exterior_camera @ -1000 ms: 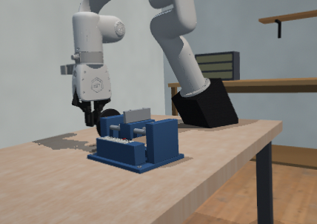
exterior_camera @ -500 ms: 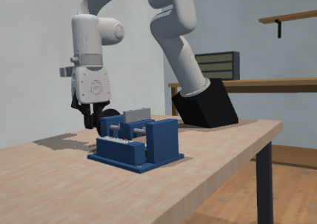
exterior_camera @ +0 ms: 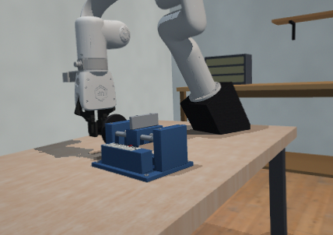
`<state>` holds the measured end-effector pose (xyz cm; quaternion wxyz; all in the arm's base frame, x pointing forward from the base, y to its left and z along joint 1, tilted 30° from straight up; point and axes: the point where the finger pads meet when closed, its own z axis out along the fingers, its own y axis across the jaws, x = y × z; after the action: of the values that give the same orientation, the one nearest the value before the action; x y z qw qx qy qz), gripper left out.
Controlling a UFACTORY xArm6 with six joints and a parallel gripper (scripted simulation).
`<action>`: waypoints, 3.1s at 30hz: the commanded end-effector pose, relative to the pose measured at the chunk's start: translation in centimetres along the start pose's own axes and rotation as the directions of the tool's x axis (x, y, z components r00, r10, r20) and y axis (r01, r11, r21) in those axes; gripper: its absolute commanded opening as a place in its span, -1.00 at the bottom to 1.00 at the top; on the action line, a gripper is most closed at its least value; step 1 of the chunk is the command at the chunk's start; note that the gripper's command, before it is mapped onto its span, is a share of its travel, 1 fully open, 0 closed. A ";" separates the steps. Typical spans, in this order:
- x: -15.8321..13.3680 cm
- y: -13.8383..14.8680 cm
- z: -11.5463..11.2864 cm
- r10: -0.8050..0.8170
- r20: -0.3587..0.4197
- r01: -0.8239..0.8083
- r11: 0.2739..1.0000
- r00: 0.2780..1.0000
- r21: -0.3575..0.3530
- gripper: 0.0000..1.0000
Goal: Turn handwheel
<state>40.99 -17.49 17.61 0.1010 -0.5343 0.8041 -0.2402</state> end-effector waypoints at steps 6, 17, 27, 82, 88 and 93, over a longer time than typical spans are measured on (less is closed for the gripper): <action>0.0 0.0 0.1 0.000 0.000 0.000 1.000 1.000 0.000 -0.88; 0.0 0.0 0.1 0.000 0.000 0.000 1.000 1.000 0.000 -0.88; 0.0 0.0 0.1 0.000 0.000 0.000 1.000 1.000 0.000 -0.88; 0.0 0.0 0.8 0.000 0.000 0.000 1.000 1.000 0.000 -0.88; 0.0 0.0 1.1 0.000 0.000 0.000 1.000 1.000 0.000 -0.88; 0.0 0.1 1.4 0.000 0.000 0.000 1.000 1.000 0.000 -0.88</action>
<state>41.46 -17.82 16.52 0.1011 -0.5343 0.8041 -0.2401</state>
